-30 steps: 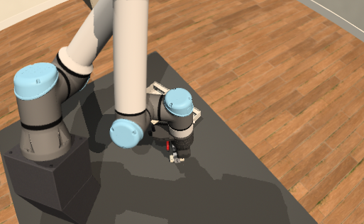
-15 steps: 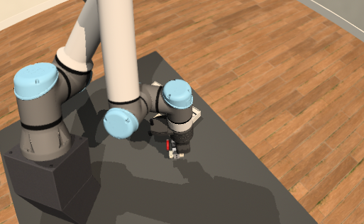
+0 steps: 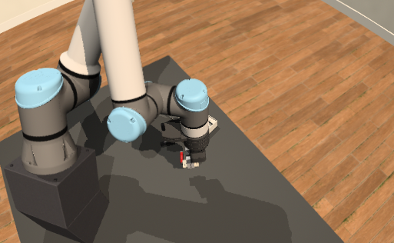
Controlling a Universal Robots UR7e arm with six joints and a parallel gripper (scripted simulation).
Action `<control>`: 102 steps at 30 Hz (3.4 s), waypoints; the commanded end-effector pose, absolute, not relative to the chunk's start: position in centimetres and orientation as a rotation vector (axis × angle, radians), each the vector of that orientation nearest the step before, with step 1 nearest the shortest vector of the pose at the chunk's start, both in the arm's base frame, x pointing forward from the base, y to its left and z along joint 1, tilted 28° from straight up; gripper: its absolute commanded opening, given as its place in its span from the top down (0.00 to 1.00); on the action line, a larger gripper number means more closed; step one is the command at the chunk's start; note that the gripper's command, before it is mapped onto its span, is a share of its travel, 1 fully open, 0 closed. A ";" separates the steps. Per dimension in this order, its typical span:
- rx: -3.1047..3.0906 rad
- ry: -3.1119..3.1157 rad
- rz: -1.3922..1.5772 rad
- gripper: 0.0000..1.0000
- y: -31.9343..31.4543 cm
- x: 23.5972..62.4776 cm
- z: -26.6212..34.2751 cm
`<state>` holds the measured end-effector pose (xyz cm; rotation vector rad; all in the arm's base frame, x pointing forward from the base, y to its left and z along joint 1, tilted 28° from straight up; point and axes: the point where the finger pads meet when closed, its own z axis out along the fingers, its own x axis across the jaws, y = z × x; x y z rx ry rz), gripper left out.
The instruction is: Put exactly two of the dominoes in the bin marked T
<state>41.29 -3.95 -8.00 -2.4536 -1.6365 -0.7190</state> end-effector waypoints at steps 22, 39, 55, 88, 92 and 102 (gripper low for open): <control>-2.306 -1.910 -0.743 0.51 -1.5 41.4 -6.2; -1.865 -2.481 -0.774 0.51 6.8 42.4 -2.6; -1.281 -2.956 -0.769 0.51 15.0 43.4 0.9; 0.202 -3.448 -0.597 0.51 24.1 44.5 4.9; 0.371 -3.454 -0.563 0.51 24.1 44.5 4.8; 0.616 -3.443 -0.517 0.51 23.8 44.5 4.8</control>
